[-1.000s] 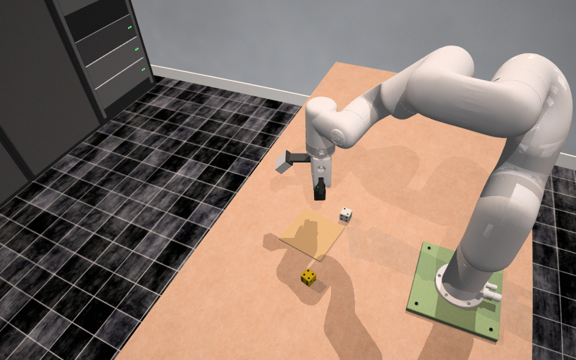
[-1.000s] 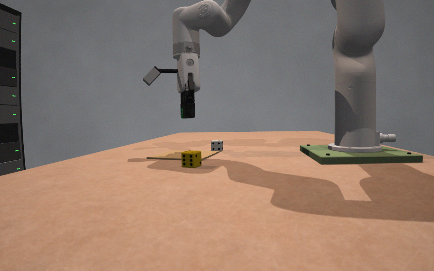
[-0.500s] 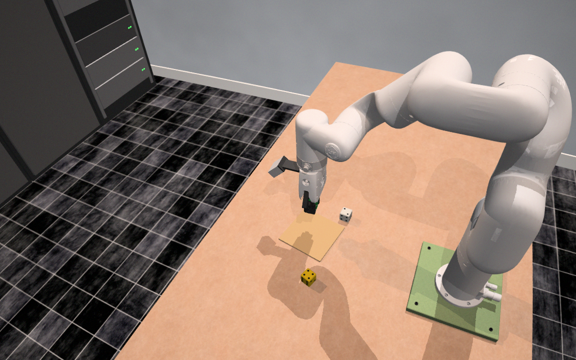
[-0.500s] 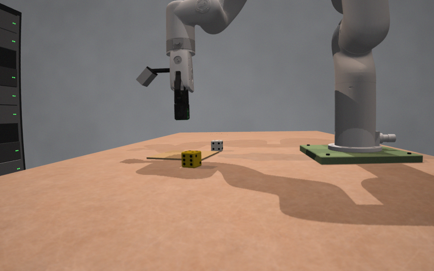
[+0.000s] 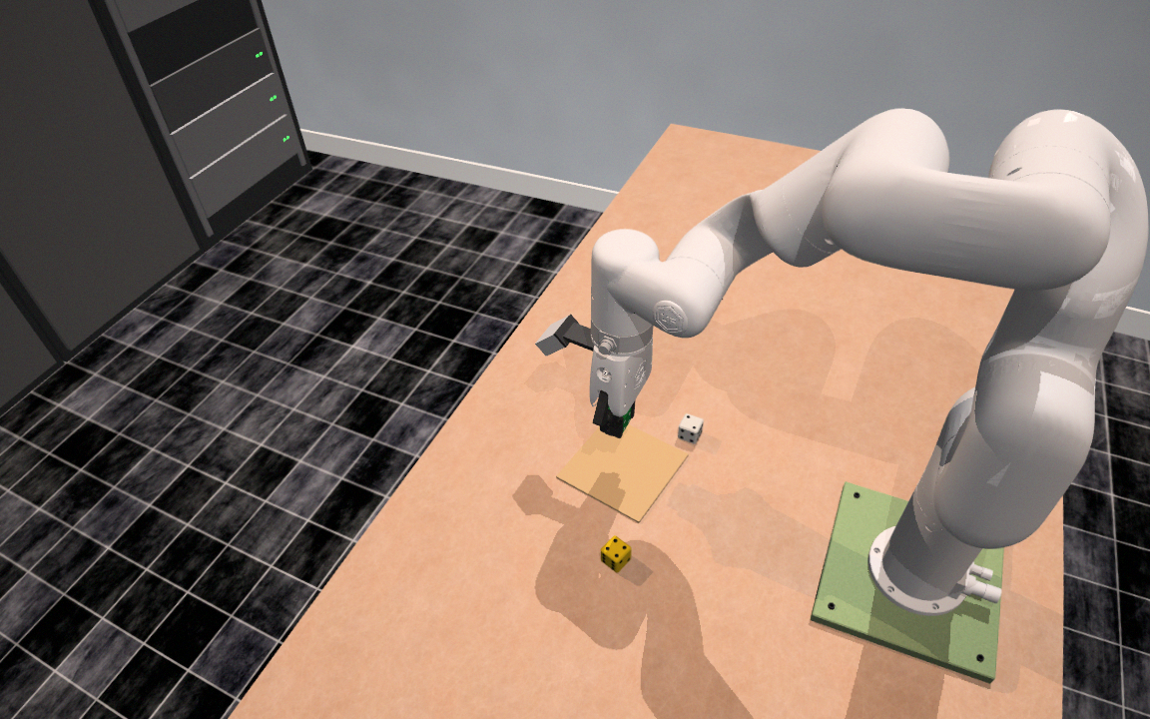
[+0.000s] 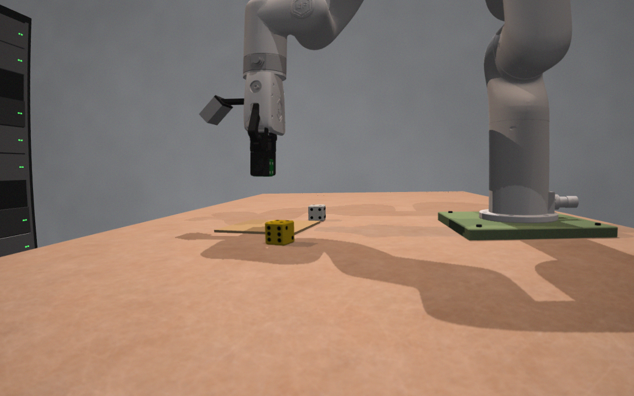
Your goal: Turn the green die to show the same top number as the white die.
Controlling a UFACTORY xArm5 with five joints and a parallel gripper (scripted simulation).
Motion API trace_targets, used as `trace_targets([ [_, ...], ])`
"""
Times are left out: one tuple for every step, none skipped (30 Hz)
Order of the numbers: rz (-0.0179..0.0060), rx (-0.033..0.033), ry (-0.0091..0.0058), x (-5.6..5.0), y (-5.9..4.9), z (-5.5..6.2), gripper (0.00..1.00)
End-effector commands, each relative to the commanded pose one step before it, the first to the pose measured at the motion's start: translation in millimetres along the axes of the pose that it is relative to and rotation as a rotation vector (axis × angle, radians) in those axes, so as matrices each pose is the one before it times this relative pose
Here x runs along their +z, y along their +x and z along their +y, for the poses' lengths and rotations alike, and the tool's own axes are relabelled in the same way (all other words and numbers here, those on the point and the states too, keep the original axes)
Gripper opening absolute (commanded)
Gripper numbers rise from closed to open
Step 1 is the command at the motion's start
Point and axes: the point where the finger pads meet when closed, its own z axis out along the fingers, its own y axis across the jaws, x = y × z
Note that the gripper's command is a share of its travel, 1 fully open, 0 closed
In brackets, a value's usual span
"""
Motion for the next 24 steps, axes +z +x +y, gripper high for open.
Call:
trace_targets([
  [0.12884, 0.00118, -0.00028, -0.76, 0.39, -0.47, 0.27],
  [0.03699, 0.00004, -0.00003, 0.32, -0.09, -0.1, 0.27],
  [0.04005, 0.00005, -0.00001, -0.1, -0.34, -0.1, 0.27],
  [0.00064, 0.0, 0.0, -0.01, -0.01, 0.0, 0.27],
  [0.0379, 0.00005, 0.00001, -0.18, -0.35, -0.09, 0.27],
  [0.00541, 0.00001, 0.0, -0.06, -0.07, -0.01, 0.27],
  [0.03885, 0.00004, 0.00001, 0.57, 0.02, -0.08, 0.27],
  [0.00477, 0.00001, 0.0, 0.03, -0.02, -0.01, 0.27],
  [0.04026, 0.00005, 0.00003, -0.08, -0.27, -0.08, 0.27],
  [0.00575, 0.00001, 0.00001, -0.06, -0.06, -0.01, 0.27],
  [0.0, 0.0, 0.0, 0.0, 0.0, 0.0, 0.27],
  [0.0, 0.0, 0.0, 0.0, 0.0, 0.0, 0.27],
  [0.04706, 0.00006, 0.00005, -0.49, -0.44, -0.08, 0.27],
  [0.04498, 0.00005, 0.00004, 0.67, -0.01, -0.05, 0.27],
  [0.02367, 0.00003, 0.00003, -0.04, -0.13, -0.03, 0.27],
  [0.01945, 0.00002, 0.00002, -0.24, -0.15, -0.02, 0.27],
  [0.00278, 0.0, 0.0, -0.05, -0.02, 0.0, 0.27],
  [0.04044, 0.00005, 0.00005, -0.62, -0.32, -0.05, 0.27],
  [0.00497, 0.00001, 0.00001, -0.13, -0.05, -0.01, 0.27],
  [0.0384, 0.00004, 0.00004, 0.67, 0.01, -0.03, 0.27],
  [0.00325, 0.0, 0.0, 0.02, -0.01, 0.0, 0.27],
  [0.03995, 0.00004, 0.00005, -0.27, -0.2, -0.03, 0.27],
  [0.00129, 0.0, 0.0, -0.02, -0.01, 0.0, 0.27],
  [0.04042, 0.00004, 0.00005, -1.23, -0.33, -0.03, 0.27],
])
